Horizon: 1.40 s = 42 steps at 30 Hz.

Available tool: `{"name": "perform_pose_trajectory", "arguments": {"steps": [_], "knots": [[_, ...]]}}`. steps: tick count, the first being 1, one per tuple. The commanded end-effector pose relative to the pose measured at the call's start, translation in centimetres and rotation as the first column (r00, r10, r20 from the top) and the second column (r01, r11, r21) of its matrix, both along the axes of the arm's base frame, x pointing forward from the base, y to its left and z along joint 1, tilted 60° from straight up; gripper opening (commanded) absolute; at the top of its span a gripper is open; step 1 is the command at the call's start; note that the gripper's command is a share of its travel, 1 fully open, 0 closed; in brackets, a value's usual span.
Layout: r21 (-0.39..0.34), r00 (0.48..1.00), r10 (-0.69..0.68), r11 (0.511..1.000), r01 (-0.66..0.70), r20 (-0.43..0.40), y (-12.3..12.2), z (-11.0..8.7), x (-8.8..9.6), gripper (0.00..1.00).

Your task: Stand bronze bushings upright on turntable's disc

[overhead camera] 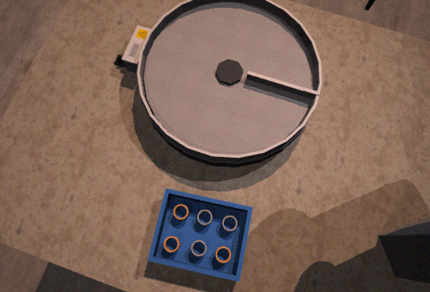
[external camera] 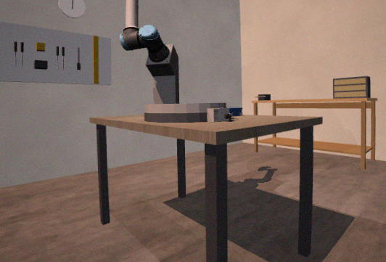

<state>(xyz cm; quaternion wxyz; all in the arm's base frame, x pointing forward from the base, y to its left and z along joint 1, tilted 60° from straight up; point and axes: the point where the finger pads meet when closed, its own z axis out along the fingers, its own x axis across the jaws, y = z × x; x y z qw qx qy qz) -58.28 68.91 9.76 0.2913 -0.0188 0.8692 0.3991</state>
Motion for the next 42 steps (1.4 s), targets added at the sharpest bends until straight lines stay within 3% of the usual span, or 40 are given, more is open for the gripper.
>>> {"name": "perform_pose_trajectory", "arguments": {"steps": [1,24,34,42], "knots": [[0.001,1.0,0.0,1.0,0.0,-0.001,0.0,0.1,0.0,1.0],[0.0,1.0,-0.002,1.0,0.002,0.0,0.2,0.1,0.2,1.0],[-0.003,1.0,-0.012,1.0,0.012,-0.001,0.9,0.1,1.2,1.0],[-0.011,0.999,-0.035,0.999,0.035,-0.001,2.5,0.3,3.6,1.0]]}}
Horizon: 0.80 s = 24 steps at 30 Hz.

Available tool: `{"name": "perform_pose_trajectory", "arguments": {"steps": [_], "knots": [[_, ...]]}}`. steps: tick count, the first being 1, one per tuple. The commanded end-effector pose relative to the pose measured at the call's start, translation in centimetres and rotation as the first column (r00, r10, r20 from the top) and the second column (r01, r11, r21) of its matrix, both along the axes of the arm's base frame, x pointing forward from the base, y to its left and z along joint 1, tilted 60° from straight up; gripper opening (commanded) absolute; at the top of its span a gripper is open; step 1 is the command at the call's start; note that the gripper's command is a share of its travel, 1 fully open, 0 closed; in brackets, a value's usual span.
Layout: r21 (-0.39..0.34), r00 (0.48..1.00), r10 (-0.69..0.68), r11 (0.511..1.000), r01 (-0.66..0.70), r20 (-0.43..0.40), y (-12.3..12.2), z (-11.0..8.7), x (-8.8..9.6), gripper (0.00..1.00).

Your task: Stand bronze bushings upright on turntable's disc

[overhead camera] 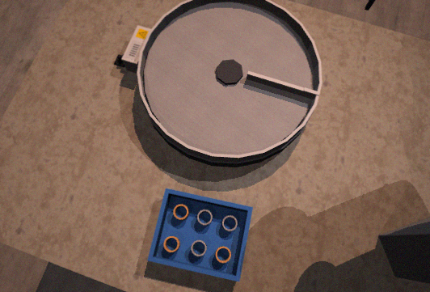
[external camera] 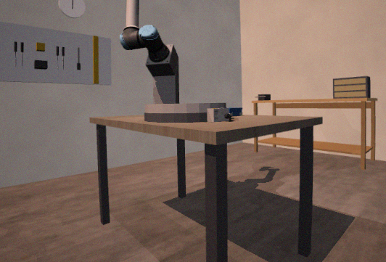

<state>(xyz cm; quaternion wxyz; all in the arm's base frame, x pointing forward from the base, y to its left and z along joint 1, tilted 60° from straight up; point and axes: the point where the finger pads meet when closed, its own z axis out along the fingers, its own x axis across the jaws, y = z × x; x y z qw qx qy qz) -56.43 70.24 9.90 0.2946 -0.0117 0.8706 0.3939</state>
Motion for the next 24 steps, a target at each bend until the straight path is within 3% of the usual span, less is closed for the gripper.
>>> {"name": "perform_pose_trajectory", "arguments": {"steps": [1,7,10,24], "knots": [[-0.006,1.0,-0.021,1.0,0.021,-0.001,1.5,0.1,2.2,1.0],[-0.017,0.999,-0.052,0.999,0.052,-0.002,3.6,0.3,5.6,1.0],[-0.019,0.998,-0.058,0.998,0.058,-0.003,4.0,0.3,6.3,1.0],[-0.052,0.986,-0.165,0.985,0.164,-0.007,9.8,0.9,19.1,1.0]]}}
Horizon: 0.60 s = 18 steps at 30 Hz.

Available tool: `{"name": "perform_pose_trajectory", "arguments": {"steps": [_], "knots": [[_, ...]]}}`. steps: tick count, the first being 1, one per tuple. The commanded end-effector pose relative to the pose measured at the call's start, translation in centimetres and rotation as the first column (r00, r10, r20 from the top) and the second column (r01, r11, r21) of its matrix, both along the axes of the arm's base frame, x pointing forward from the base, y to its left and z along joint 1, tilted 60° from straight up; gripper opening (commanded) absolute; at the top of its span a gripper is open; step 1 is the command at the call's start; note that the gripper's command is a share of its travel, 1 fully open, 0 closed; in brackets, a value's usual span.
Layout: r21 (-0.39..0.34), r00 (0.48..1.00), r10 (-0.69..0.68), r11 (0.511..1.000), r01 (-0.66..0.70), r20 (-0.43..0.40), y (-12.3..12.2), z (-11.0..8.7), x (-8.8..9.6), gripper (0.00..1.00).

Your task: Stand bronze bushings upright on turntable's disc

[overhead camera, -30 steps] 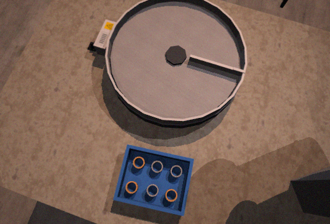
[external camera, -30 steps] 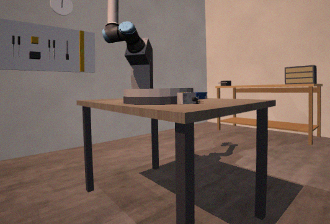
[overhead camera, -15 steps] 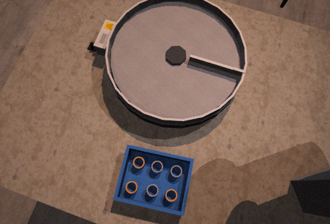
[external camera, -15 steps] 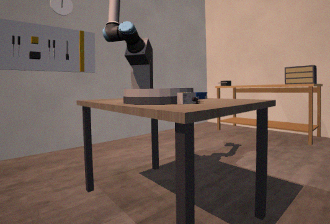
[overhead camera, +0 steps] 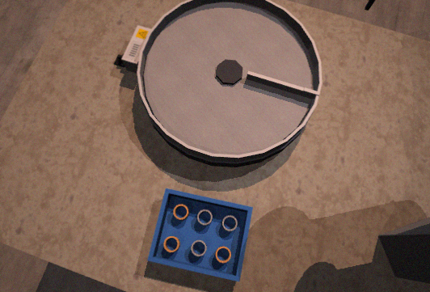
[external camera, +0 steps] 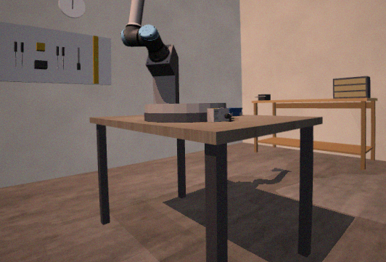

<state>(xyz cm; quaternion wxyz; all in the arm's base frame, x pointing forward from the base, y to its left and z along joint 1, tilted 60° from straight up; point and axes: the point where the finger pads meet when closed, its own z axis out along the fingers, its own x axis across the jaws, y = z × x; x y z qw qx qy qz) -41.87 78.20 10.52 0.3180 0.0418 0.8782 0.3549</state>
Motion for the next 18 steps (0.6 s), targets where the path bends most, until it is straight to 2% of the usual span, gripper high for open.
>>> {"name": "perform_pose_trajectory", "arguments": {"steps": [1,2,6,10,17,18], "knots": [[-0.009,1.0,-0.031,0.999,0.031,-0.006,1.9,0.3,4.5,1.0],[-0.009,1.0,-0.031,0.999,0.031,-0.006,1.9,0.3,4.5,1.0],[-0.022,0.997,-0.075,0.997,0.074,-0.01,3.6,0.5,10.0,1.0],[-0.029,0.995,-0.101,0.995,0.101,-0.012,4.5,0.6,13.5,1.0],[-0.044,0.987,-0.157,0.987,0.156,-0.017,5.8,0.9,20.9,1.0],[-0.044,0.987,-0.157,0.987,0.156,-0.017,5.8,0.9,20.9,1.0]]}}
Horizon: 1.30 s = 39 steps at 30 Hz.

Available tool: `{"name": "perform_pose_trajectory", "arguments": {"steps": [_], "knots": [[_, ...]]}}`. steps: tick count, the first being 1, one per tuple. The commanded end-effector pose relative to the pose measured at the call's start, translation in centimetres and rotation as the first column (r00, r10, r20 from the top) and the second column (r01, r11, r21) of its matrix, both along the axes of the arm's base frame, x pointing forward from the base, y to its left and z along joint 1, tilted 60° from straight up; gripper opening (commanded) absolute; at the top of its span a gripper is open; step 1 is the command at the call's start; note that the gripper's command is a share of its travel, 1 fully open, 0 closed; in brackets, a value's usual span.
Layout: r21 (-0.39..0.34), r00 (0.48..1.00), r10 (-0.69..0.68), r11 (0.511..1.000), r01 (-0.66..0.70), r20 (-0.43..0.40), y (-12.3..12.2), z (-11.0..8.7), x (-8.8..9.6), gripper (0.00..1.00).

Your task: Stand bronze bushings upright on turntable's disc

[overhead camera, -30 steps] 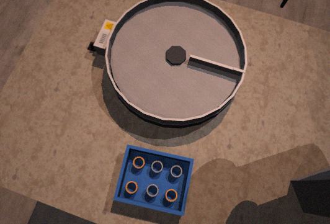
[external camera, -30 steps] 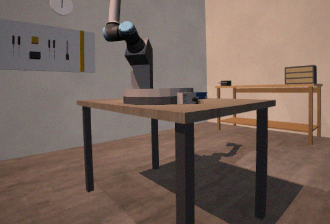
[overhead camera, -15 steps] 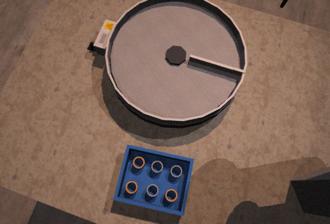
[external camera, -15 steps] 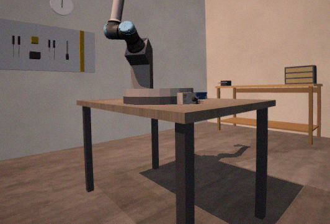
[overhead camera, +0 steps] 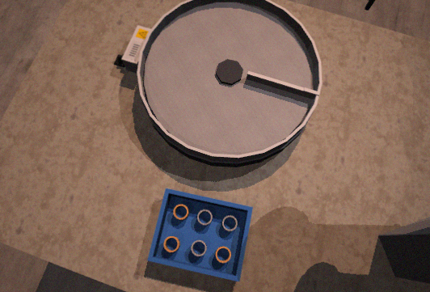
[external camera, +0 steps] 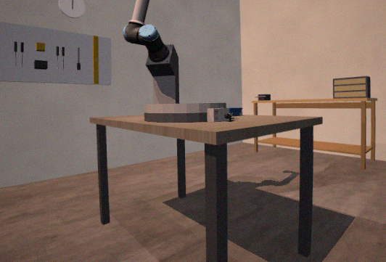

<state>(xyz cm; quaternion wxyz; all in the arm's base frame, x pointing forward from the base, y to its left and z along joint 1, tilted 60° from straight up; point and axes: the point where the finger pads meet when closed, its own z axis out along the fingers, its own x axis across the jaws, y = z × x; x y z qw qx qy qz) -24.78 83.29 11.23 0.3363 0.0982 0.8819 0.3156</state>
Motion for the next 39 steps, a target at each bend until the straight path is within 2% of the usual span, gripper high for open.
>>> {"name": "perform_pose_trajectory", "arguments": {"steps": [1,4,8,16,18,20,24,33,35,37,39], "knots": [[-0.005,1.0,-0.02,1.0,0.02,-0.006,0.7,0.2,3.8,1.0],[-0.013,0.998,-0.057,0.998,0.057,-0.011,1.1,0.4,8.7,1.0],[-0.019,0.996,-0.084,0.996,0.084,-0.014,1.3,0.6,12.3,1.0],[-0.032,0.989,-0.147,0.989,0.146,-0.02,0.9,0.9,20.9,1.0],[-0.032,0.989,-0.147,0.989,0.146,-0.02,0.9,0.9,20.9,1.0],[-0.038,0.984,-0.176,0.984,0.175,-0.023,0.4,1.1,25.0,1.0],[-0.043,0.979,-0.202,0.979,0.201,-0.026,-0.2,1.2,28.5,1.0],[-0.055,0.962,-0.27,0.962,0.269,-0.032,-2.7,1.6,37.7,1.0],[-0.055,0.962,-0.27,0.962,0.269,-0.032,-2.7,1.6,37.7,1.0],[-0.06,0.954,-0.299,0.953,0.297,-0.034,-4.2,1.7,41.5,1.0],[-0.061,0.95,-0.311,0.949,0.308,-0.035,-4.8,1.8,43.1,1.0]]}}
